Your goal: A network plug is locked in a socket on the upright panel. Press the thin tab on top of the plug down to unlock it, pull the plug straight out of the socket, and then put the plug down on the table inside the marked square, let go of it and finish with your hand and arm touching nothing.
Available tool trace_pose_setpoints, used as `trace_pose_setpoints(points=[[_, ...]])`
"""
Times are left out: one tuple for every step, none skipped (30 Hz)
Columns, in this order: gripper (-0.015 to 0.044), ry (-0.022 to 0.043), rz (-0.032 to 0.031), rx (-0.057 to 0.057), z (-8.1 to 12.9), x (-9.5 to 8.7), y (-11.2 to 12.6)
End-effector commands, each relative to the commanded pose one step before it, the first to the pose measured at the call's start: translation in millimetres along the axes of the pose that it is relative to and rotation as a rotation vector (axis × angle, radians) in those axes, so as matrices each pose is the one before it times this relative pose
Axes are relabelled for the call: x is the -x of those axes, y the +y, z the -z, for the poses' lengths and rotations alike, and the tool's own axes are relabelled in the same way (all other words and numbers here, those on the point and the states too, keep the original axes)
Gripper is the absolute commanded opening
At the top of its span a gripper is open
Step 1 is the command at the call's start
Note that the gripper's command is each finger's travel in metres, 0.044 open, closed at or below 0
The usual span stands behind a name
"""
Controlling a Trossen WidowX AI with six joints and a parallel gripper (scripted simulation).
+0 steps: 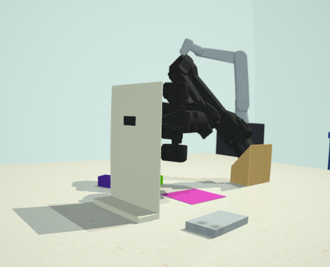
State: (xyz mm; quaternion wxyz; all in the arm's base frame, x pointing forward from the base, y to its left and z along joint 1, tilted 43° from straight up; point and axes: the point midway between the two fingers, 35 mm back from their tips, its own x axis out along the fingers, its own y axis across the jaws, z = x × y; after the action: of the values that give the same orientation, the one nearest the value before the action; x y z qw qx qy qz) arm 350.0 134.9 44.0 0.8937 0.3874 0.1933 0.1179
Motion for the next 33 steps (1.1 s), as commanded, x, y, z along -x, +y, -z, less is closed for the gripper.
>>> trace_pose_setpoints(points=[[0.0, -0.00212, 0.00517, -0.0029, 1.0, 4.13, -1.15], [0.0, 0.00003, 0.00003, 0.0, 0.2, 0.56, -0.01], [0.0, 0.00002, 0.00003, 0.0, 0.2, 0.56, -0.01], [0.0, 0.00003, 0.00003, 0.0, 0.2, 0.56, -0.01], [0.0, 0.00002, 0.00003, 0.0, 0.2, 0.56, -0.01], [0.0, 0.00003, 0.00003, 0.0, 0.2, 0.56, -0.01], [0.0, 0.00002, 0.00003, 0.0, 0.2, 0.56, -0.01], [0.0, 0.00003, 0.00003, 0.0, 0.2, 0.56, -0.01], [0.0, 0.00002, 0.00003, 0.0, 0.2, 0.56, -0.01], [0.0, 0.00003, 0.00003, 0.0, 0.2, 0.56, -0.01], [0.0, 0.00002, 0.00003, 0.0, 0.2, 0.56, -0.01], [0.0, 0.00003, 0.00003, 0.0, 0.2, 0.56, -0.01], [0.0, 0.00002, 0.00003, 0.0, 0.2, 0.56, -0.01], [0.0, 0.00003, 0.00003, 0.0, 0.2, 0.56, -0.01], [0.0, 0.00002, 0.00003, 0.0, 0.2, 0.56, -0.01], [0.0, 0.00003, 0.00003, 0.0, 0.2, 0.56, -0.01], [0.0, 0.00002, 0.00003, 0.0, 0.2, 0.56, -0.01], [0.0, 0.00003, 0.00003, 0.0, 0.2, 0.56, -0.01], [0.0, 0.00002, 0.00003, 0.0, 0.2, 0.56, -0.01], [0.0, 0.00003, 0.00003, 0.0, 0.2, 0.56, -0.01], [0.0, 0.00002, 0.00003, 0.0, 0.2, 0.56, -0.01], [0.0, 0.00003, 0.00003, 0.0, 0.2, 0.56, -0.01], [0.0, 0.00002, 0.00003, 0.0, 0.2, 0.56, -0.01], [0.0, 0.00003, 0.00003, 0.0, 0.2, 0.56, -0.01], [0.0, 0.00002, 0.00003, 0.0, 0.2, 0.56, -0.01], [0.0, 0.00003, 0.00003, 0.0, 0.2, 0.56, -0.01], [0.0, 0.00002, 0.00003, 0.0, 0.2, 0.56, -0.01], [0.0, 0.00003, 0.00003, 0.0, 0.2, 0.56, -0.01], [0.0, 0.00002, 0.00003, 0.0, 0.2, 0.56, -0.01], [0.0, 0.00003, 0.00003, 0.0, 0.2, 0.56, -0.01], [0.0, 0.00002, 0.00003, 0.0, 0.2, 0.56, -0.01], [0.0, 0.00003, 0.00003, 0.0, 0.2, 0.56, -0.01], [0.0, 0.00002, 0.00003, 0.0, 0.2, 0.56, -0.01]])
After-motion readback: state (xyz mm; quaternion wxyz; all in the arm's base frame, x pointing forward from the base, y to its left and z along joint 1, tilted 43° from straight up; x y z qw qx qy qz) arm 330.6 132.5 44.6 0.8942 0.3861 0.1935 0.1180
